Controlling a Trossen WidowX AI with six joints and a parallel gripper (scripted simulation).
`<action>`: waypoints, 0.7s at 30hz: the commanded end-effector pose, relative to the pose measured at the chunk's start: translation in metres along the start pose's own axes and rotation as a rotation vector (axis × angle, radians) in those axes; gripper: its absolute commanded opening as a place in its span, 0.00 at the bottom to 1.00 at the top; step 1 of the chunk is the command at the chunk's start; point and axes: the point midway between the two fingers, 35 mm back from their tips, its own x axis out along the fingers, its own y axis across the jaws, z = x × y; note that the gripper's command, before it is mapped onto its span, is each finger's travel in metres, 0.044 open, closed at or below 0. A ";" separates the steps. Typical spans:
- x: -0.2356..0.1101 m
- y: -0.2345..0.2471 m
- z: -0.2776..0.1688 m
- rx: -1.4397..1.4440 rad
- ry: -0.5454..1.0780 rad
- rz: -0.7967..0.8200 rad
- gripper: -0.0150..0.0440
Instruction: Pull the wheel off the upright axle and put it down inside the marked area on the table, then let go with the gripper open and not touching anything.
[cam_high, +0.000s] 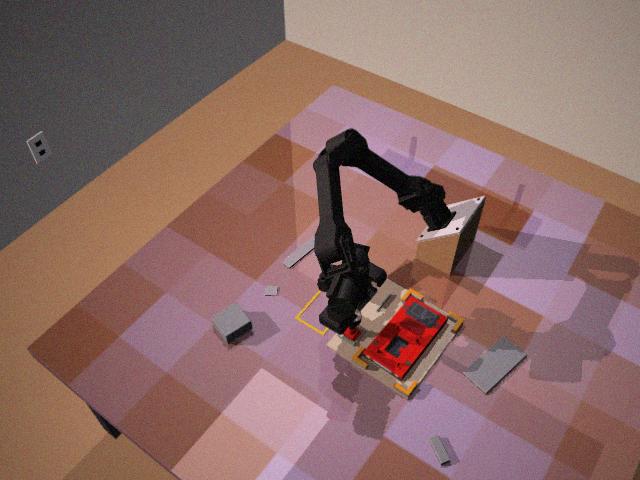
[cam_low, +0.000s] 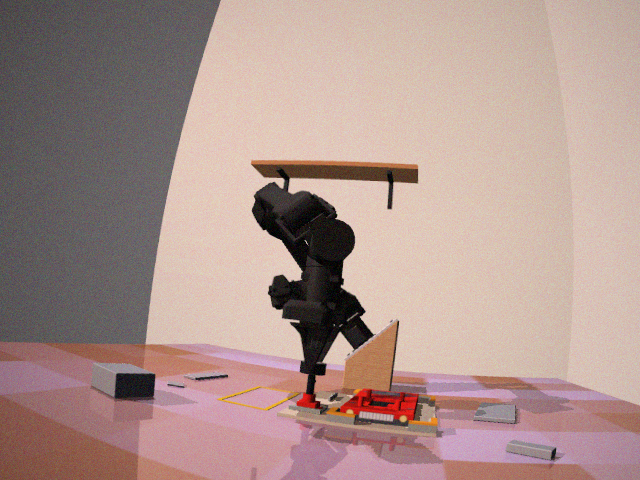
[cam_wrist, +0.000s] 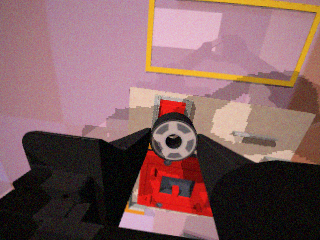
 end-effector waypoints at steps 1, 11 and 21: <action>-0.003 0.001 0.000 0.006 0.004 0.004 0.25; -0.038 -0.003 0.000 0.006 0.005 0.004 0.25; -0.033 -0.014 0.029 -0.003 0.002 -0.001 0.25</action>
